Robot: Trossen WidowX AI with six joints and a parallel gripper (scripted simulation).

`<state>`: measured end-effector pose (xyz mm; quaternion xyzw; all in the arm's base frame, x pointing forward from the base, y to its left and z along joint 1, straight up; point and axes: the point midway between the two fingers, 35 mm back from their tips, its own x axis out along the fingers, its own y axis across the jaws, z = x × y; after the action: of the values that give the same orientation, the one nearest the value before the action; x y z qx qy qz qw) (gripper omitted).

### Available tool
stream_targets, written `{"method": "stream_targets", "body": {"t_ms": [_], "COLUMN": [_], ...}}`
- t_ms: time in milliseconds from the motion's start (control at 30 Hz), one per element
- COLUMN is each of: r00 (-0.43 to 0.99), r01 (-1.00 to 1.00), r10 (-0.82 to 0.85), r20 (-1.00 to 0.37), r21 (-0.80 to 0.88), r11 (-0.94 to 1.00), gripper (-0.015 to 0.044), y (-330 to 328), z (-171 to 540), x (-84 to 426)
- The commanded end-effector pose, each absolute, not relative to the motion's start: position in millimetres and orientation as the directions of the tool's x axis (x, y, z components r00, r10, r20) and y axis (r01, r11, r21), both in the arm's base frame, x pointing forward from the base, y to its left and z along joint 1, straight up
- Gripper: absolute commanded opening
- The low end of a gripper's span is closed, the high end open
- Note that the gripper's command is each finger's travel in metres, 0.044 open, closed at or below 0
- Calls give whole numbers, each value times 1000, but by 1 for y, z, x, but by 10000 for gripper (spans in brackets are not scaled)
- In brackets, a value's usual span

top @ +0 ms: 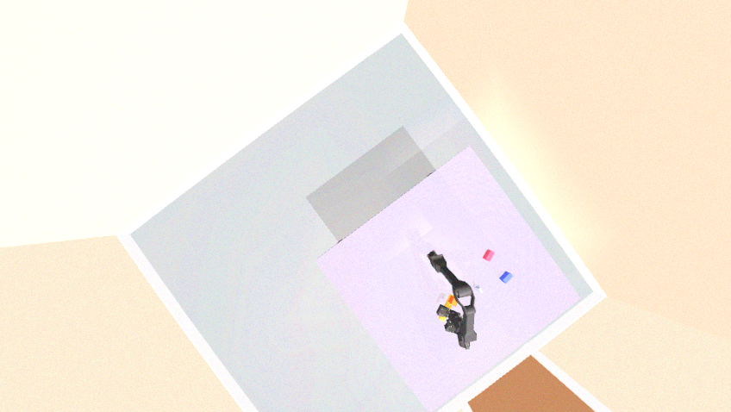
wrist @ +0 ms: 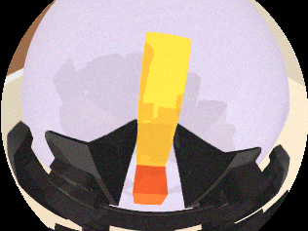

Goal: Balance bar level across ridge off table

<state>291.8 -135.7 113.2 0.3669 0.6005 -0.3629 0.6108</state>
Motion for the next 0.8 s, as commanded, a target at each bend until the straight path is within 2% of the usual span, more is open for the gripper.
{"method": "stream_targets", "body": {"t_ms": [0, 367, 767], "r00": [27, 27, 29], "r01": [882, 885, 933], "r10": [-12, -12, -9], "r20": [-1000, -1000, -1000], "r21": [18, 18, 24], "r11": [470, 465, 359], "gripper": [0, 0, 0], "y": [-136, -133, -99], "z": [128, 145, 147], "x": [292, 291, 315]}}
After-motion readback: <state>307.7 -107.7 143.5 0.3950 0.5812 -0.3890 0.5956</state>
